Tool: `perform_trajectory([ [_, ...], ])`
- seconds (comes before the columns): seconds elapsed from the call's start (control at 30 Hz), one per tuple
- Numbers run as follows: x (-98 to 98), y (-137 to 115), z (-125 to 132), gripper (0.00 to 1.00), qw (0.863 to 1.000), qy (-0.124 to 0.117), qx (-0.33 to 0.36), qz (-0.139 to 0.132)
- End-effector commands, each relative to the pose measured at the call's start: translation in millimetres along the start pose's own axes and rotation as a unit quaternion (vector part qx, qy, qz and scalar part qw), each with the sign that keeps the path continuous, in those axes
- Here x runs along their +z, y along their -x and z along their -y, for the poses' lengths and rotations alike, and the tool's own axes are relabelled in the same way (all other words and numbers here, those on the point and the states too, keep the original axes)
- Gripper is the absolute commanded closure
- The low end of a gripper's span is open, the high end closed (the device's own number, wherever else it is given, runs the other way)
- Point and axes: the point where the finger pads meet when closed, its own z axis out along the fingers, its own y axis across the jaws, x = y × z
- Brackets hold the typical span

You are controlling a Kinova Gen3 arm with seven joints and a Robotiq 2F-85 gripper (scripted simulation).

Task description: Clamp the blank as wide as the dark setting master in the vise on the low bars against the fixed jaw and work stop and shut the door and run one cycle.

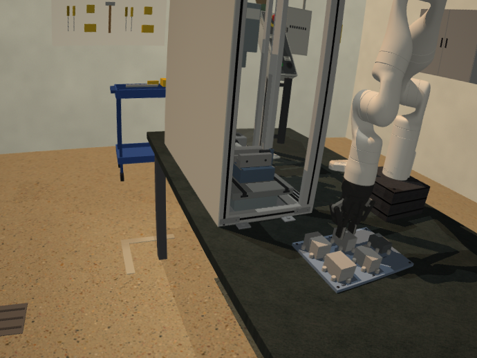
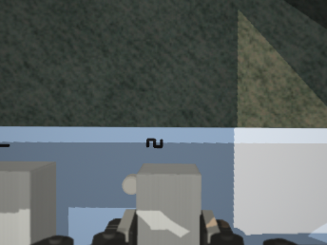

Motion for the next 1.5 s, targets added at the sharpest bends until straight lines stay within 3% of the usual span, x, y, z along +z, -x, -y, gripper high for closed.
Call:
perform_trajectory([
  [0.0,-0.6,0.3,0.5,0.9,1.0,-0.001,0.0,0.0],
  [0.77,-0.1,0.3,0.5,0.9,1.0,-0.001,0.0,0.0],
  [0.8,-0.1,0.3,0.5,0.0,1.0,-0.001,0.0,0.0],
  [1.47,-0.1,0.3,0.5,0.0,1.0,-0.001,0.0,0.0],
])
